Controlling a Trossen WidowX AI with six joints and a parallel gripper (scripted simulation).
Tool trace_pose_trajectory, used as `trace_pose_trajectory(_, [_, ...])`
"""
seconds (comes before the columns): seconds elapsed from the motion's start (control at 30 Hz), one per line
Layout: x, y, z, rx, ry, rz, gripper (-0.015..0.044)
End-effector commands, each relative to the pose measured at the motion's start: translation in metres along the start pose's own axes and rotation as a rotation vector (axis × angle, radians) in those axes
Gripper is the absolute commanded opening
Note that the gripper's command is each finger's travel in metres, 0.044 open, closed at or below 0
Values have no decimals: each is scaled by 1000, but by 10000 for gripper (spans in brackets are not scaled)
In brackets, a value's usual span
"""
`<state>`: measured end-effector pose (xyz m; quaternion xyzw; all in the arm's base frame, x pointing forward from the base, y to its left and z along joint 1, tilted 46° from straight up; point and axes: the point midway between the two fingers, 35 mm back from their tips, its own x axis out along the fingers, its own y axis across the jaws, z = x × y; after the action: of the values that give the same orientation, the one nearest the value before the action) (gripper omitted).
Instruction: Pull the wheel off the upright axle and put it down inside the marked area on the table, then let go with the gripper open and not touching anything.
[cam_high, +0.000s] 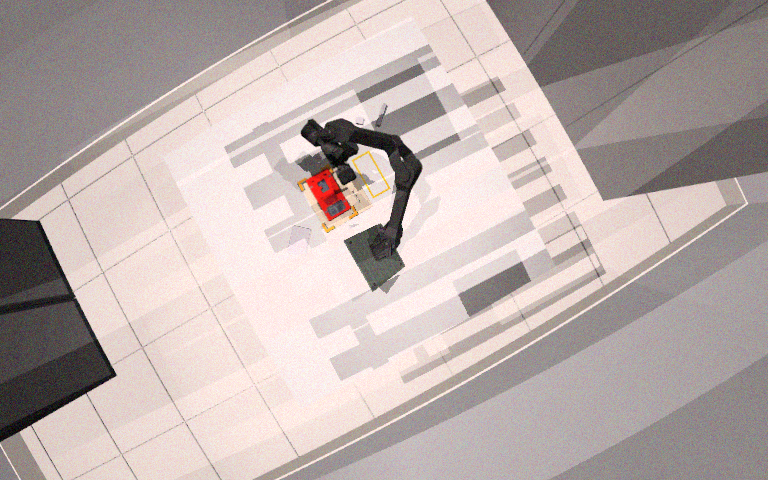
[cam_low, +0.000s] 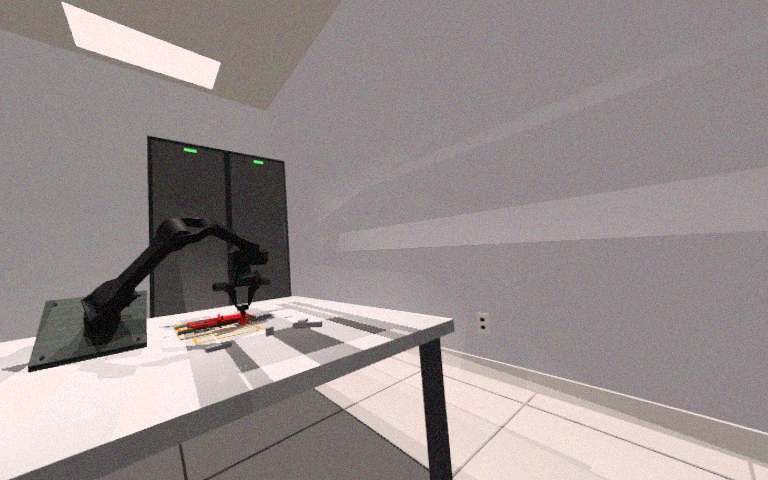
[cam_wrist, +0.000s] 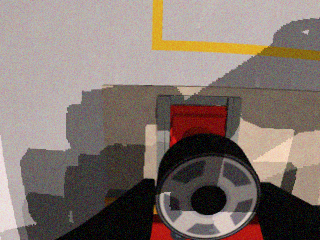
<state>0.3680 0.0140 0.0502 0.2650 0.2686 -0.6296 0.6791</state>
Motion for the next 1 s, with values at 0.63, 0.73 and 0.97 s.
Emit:
trace_pose_trajectory(0.63, [-16,0,0,2,3,-1,0])
trace_pose_trajectory(0.73, [-28,0,0,2,3,-1,0])
trace_pose_trajectory(0.97, [-34,-3,6,-3,0,2,0])
